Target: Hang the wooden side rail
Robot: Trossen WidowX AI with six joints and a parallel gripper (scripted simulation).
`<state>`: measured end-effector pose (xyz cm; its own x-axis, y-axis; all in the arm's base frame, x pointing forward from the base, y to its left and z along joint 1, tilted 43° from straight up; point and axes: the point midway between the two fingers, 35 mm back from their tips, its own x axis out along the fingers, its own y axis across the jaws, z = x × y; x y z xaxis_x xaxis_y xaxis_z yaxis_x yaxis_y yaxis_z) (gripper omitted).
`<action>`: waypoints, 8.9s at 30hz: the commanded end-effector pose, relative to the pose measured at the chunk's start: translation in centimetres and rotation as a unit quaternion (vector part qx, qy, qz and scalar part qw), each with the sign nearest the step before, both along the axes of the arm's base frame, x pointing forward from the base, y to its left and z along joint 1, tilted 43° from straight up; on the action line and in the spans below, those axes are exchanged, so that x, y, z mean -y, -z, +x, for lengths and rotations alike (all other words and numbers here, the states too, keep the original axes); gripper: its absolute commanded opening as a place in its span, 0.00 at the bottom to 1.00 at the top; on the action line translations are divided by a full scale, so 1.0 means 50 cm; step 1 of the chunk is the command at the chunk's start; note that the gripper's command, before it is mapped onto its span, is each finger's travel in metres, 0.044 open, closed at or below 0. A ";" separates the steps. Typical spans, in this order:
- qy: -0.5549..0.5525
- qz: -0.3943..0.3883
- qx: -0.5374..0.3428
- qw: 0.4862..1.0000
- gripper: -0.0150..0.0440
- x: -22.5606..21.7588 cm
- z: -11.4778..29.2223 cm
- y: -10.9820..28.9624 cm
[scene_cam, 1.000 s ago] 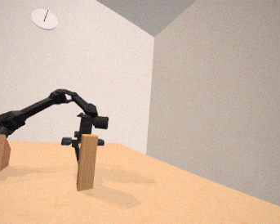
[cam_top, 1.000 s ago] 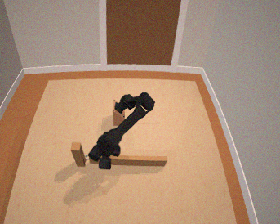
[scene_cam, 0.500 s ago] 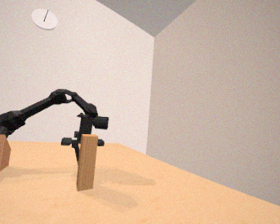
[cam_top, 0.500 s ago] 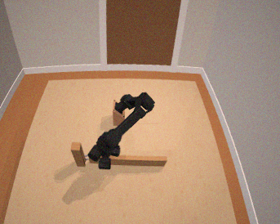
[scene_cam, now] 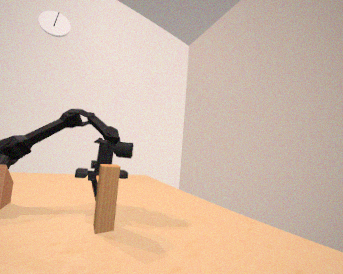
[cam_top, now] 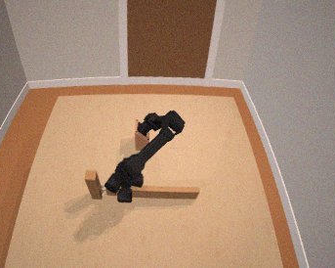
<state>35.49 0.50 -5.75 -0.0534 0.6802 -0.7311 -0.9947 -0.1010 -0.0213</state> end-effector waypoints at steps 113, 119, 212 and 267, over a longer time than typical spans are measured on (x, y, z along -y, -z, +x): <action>0.005 -0.002 0.002 1.000 0.25 0.029 0.003 0.015; 0.005 -0.002 0.002 1.000 0.25 0.029 0.003 0.017; 0.005 -0.002 0.002 1.000 0.25 0.043 0.006 0.030; 0.005 -0.003 0.002 1.000 0.25 0.051 0.007 0.038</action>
